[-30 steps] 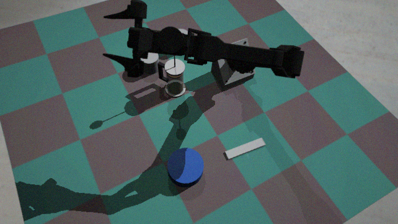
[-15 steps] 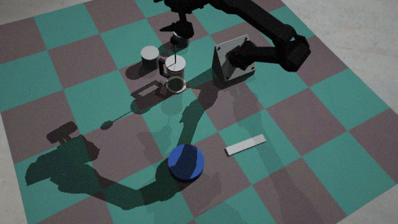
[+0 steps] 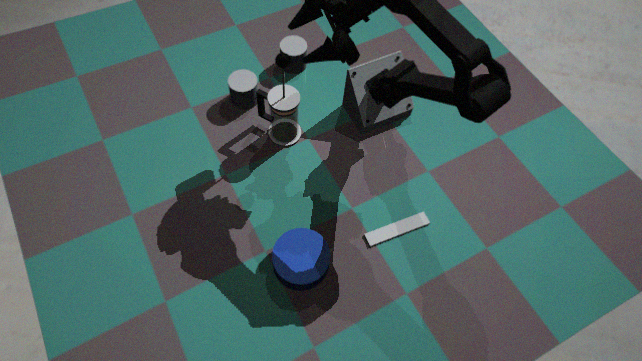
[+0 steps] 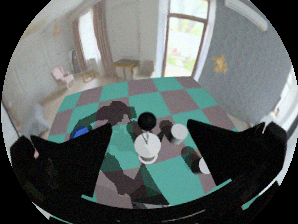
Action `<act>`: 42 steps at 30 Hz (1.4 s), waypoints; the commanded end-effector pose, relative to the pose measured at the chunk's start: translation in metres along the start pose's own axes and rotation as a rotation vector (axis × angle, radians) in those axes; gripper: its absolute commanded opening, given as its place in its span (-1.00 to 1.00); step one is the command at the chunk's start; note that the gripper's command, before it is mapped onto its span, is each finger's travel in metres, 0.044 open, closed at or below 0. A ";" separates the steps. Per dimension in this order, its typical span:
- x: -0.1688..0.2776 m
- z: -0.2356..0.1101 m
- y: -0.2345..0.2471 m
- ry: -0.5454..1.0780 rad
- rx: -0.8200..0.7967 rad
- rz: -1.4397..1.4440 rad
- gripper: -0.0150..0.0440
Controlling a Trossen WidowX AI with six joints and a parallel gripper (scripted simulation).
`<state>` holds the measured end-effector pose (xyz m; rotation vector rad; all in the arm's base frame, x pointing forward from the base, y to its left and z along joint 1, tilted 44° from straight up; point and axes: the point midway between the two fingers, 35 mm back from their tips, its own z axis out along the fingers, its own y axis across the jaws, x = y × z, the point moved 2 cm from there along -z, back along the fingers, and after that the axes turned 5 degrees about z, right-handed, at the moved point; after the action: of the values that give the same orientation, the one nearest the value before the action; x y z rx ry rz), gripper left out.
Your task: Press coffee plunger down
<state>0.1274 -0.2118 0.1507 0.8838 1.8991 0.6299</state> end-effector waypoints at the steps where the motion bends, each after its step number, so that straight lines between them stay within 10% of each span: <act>1: 0.011 0.006 0.000 -0.008 -0.009 0.004 1.00; 31: 0.011 0.046 0.002 -0.010 -0.013 0.002 1.00; 42: 0.011 0.046 0.002 -0.010 -0.013 0.002 0.02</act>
<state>0.1661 -0.1991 0.1262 0.8750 1.8832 0.6383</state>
